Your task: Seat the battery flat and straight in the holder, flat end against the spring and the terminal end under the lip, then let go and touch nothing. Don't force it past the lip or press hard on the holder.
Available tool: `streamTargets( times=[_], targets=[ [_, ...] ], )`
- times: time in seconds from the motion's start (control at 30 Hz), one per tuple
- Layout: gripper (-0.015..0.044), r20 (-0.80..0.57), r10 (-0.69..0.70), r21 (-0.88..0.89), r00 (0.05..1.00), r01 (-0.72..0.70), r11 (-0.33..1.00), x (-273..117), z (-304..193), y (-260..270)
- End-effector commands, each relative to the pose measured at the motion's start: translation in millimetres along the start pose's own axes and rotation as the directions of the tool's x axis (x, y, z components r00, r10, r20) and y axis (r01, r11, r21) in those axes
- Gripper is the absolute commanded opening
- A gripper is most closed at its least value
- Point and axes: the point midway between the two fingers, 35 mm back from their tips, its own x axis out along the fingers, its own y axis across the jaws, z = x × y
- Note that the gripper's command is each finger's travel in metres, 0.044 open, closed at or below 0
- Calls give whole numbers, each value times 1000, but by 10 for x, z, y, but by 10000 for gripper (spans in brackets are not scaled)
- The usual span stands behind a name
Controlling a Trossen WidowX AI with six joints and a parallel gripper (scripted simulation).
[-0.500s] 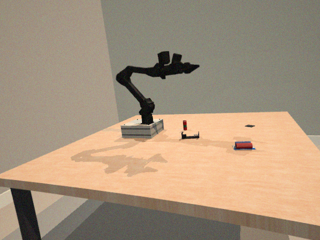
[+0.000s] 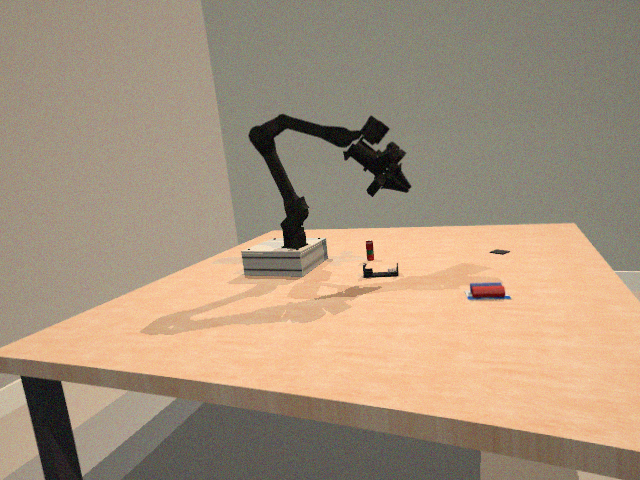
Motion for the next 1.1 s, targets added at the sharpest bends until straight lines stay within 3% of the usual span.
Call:
streamTargets(
  times=[0.0, 0.13, 0.2, 0.53, 0.8, 1.07],
  targets=[
    [0, -352, -170, 157, 921, 237, 959, 205, -773, 57],
    [0, -558, -368, 153, 744, 528, 835, 135, -1364, 20],
    [0, -592, -423, 136, 686, 602, 787, 89, -1497, 4],
    [0, -596, -430, 133, 679, 611, 780, 96, -1523, -4],
    [0, -596, -430, 133, 678, 611, 780, 589, -1953, -312],
    [0, -596, -430, 133, 678, 611, 780, 610, -1994, -365]
  ],
)
